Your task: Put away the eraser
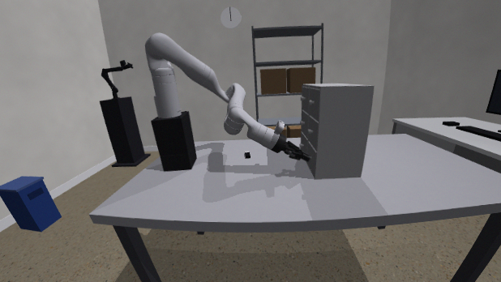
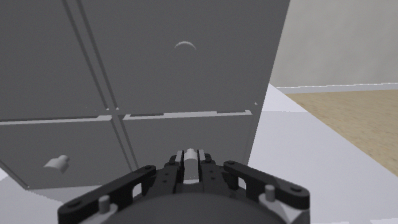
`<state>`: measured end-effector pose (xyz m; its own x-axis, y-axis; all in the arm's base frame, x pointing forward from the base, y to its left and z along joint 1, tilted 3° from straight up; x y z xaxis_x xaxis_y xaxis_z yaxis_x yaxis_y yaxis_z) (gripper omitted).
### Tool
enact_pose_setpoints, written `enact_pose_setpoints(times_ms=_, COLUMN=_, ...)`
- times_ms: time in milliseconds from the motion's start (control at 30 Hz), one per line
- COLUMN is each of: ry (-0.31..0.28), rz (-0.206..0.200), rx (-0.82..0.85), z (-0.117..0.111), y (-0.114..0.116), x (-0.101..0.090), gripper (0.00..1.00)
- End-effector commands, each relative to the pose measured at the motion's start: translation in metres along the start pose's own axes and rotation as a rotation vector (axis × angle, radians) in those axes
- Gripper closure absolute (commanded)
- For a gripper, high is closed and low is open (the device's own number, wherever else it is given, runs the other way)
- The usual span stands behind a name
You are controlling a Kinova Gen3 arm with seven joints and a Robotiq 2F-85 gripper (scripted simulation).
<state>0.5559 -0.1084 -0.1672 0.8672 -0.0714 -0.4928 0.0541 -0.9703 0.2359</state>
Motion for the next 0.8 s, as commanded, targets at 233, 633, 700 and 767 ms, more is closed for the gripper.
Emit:
enact_pose_setpoints(times_ms=233, ry=0.001, rz=0.0, rx=0.0, z=0.0, y=0.0, x=-0.001, gripper=0.87)
enact_pose_setpoints(times_ms=633, ry=0.001, rz=0.0, rx=0.0, z=0.004, y=-0.001, x=-0.008, gripper=0.87)
enact_pose_setpoints(times_ms=700, ry=0.001, rz=0.0, rx=0.0, z=0.004, y=-0.001, x=-0.008, gripper=0.87)
enact_pose_setpoints(times_ms=767, ry=0.001, rz=0.0, rx=0.0, z=0.005, y=-0.001, x=-0.01, gripper=0.87)
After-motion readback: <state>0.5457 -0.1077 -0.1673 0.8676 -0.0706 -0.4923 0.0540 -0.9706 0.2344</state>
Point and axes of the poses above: the point where the finger pads meet when closed, its own x axis out along the fingers, its own y axis across the jaws, z = x × y, the point moved 1 cm from there along -x, back along the fingers, and after that the axes turned 12 degrees about -x, right-handed, at the moved point
